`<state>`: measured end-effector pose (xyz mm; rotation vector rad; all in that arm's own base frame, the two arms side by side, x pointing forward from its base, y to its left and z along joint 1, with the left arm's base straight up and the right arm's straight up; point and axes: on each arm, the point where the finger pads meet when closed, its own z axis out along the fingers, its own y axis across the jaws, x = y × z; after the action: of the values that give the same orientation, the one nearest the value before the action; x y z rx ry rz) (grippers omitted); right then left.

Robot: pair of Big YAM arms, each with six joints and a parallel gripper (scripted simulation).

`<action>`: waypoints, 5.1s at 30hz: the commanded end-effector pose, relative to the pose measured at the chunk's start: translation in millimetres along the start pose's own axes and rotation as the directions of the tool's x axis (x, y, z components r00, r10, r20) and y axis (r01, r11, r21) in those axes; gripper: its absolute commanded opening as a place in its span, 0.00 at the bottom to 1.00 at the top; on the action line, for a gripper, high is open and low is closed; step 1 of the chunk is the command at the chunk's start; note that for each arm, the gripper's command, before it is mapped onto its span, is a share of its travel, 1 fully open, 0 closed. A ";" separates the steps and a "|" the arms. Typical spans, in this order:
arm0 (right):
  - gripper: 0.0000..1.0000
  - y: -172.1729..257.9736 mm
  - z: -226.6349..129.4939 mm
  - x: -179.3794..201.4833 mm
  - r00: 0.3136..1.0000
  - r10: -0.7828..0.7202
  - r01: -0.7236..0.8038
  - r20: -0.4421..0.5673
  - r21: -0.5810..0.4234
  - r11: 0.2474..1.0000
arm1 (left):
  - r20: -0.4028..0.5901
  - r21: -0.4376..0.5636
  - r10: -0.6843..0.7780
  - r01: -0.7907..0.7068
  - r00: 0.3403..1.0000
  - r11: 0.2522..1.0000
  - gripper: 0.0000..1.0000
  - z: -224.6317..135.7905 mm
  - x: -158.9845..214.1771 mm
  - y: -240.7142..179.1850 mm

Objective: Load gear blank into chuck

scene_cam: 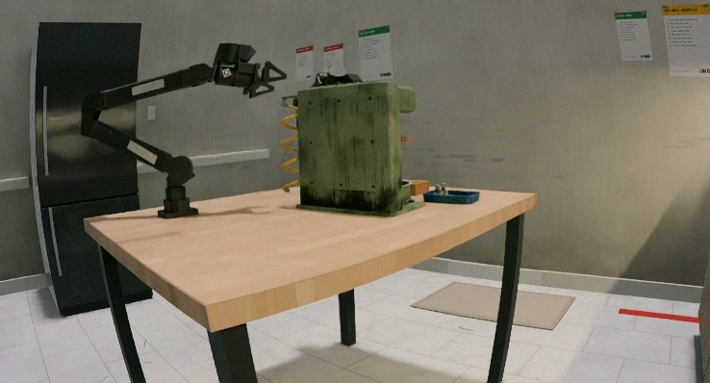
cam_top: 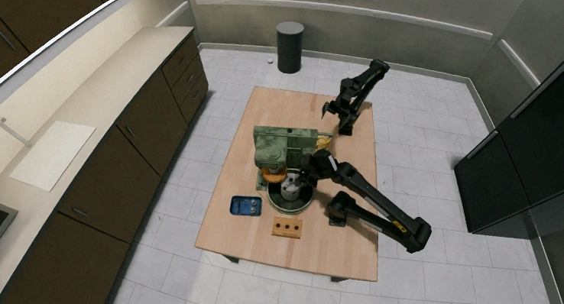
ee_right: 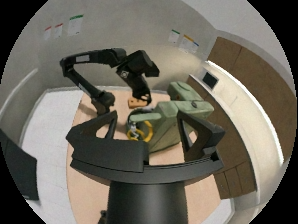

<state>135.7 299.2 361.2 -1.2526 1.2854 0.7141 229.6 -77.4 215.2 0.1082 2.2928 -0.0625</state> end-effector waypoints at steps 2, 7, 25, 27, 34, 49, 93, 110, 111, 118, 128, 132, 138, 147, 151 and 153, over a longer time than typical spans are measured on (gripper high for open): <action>1.00 -9.1 -0.2 -49.5 0.998 0.005 -0.006 0.058 0.014 1.000 | 0.076 0.032 -0.027 0.025 0.997 0.999 0.23 -12.6 -38.9 -11.3; 1.00 -9.2 3.5 -51.7 0.999 0.011 -0.012 0.046 0.026 1.000 | 0.091 0.035 -0.032 0.029 0.995 0.999 0.23 -15.8 -42.7 -10.7; 1.00 -24.7 8.0 -60.1 0.999 0.030 -0.032 0.015 0.100 0.995 | 0.074 0.012 -0.009 0.008 0.997 1.000 0.23 -3.3 -44.5 -8.7; 1.00 -32.4 8.3 -56.1 0.999 0.037 -0.037 0.002 0.127 0.991 | 0.094 0.021 -0.015 0.013 0.995 1.000 0.23 4.3 -49.6 -9.9; 1.00 -35.6 12.1 -44.2 0.999 0.044 -0.041 -0.019 0.139 0.989 | 0.105 0.037 -0.048 0.044 0.993 0.998 0.23 14.4 -52.7 -11.5; 1.00 -36.5 15.3 -31.9 0.998 0.051 -0.044 -0.042 0.144 0.989 | 0.103 0.041 -0.034 0.030 0.994 0.999 0.23 15.3 -47.0 -12.9; 1.00 -36.5 15.3 -31.9 0.998 0.051 -0.044 -0.042 0.144 0.989 | 0.082 0.026 -0.028 0.026 0.996 0.999 0.23 30.4 -24.4 -7.7; 1.00 -36.5 15.3 -31.9 0.998 0.051 -0.044 -0.042 0.144 0.989 | 0.073 0.027 -0.028 0.026 0.997 0.999 0.23 28.1 -29.4 -10.0; 1.00 -36.5 15.3 -31.9 0.998 0.051 -0.044 -0.042 0.144 0.989 | 0.066 0.025 -0.026 0.024 0.997 0.999 0.23 25.3 -34.9 -10.7; 1.00 -36.5 15.3 -31.9 0.998 0.051 -0.044 -0.042 0.144 0.989 | 0.055 0.021 -0.022 0.021 0.998 1.000 0.23 38.0 -10.9 -7.7; 1.00 -36.5 15.3 -31.9 0.998 0.051 -0.044 -0.042 0.144 0.989 | 0.000 0.004 0.014 -0.014 1.000 1.000 0.23 57.0 21.2 -7.2; 1.00 -36.5 15.3 -31.9 0.998 0.051 -0.044 -0.042 0.144 0.989 | 0.006 0.007 0.012 -0.012 1.000 1.000 0.23 49.1 8.9 -8.8; 1.00 -36.5 15.3 -31.9 0.998 0.051 -0.044 -0.042 0.144 0.989 | 0.006 0.005 0.013 -0.013 1.000 1.000 0.23 46.8 8.3 -8.0; 1.00 -36.5 15.3 -31.9 0.998 0.051 -0.044 -0.042 0.144 0.989 | 0.005 0.005 0.017 -0.017 1.000 1.000 0.23 46.7 8.5 -8.3; 1.00 -36.5 15.3 -31.9 0.998 0.051 -0.044 -0.042 0.144 0.989 | 0.012 0.004 0.017 -0.017 1.000 1.000 0.23 44.0 2.8 -9.2; 1.00 -36.5 15.3 -31.9 0.998 0.051 -0.044 -0.042 0.144 0.989 | 0.009 0.003 0.013 -0.013 1.000 1.000 0.23 43.8 1.4 -8.3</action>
<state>160.1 312.1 367.5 -1.1867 1.4025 0.6071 260.4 -87.8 191.7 0.0971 2.2311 -0.0863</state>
